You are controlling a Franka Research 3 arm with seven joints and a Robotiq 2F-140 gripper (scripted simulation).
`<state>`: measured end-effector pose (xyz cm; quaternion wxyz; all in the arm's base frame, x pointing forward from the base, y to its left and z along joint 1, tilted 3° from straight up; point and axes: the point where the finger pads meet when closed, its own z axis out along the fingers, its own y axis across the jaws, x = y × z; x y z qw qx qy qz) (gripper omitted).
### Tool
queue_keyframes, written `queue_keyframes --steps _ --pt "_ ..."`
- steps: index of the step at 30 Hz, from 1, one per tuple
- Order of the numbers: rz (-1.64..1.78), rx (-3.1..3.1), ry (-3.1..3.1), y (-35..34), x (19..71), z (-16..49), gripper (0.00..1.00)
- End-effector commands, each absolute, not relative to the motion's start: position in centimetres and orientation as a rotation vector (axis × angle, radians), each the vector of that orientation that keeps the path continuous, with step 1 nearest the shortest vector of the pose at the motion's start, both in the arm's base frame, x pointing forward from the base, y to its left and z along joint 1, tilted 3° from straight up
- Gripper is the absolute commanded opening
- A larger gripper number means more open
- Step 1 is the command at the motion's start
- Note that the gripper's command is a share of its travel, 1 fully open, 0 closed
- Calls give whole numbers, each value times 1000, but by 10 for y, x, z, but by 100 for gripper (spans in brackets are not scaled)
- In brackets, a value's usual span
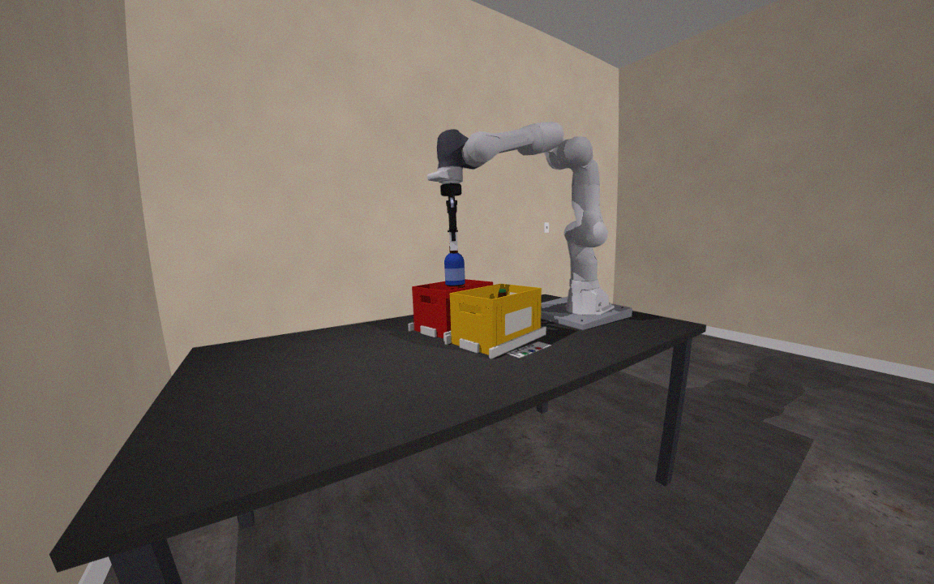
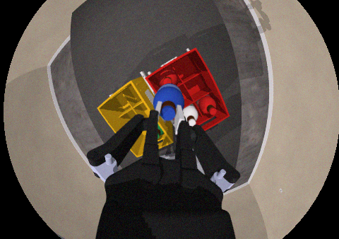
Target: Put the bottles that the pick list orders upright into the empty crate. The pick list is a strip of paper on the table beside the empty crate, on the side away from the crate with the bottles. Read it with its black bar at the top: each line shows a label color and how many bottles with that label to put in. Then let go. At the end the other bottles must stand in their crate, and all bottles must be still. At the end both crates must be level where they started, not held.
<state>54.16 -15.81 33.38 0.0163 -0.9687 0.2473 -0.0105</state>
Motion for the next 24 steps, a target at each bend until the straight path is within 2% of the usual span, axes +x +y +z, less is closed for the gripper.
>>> queue_keyframes --steps 1,24 --pt "-65 -3007 786 -151 543 340 0" --pt "-65 -3007 786 -115 521 340 0"
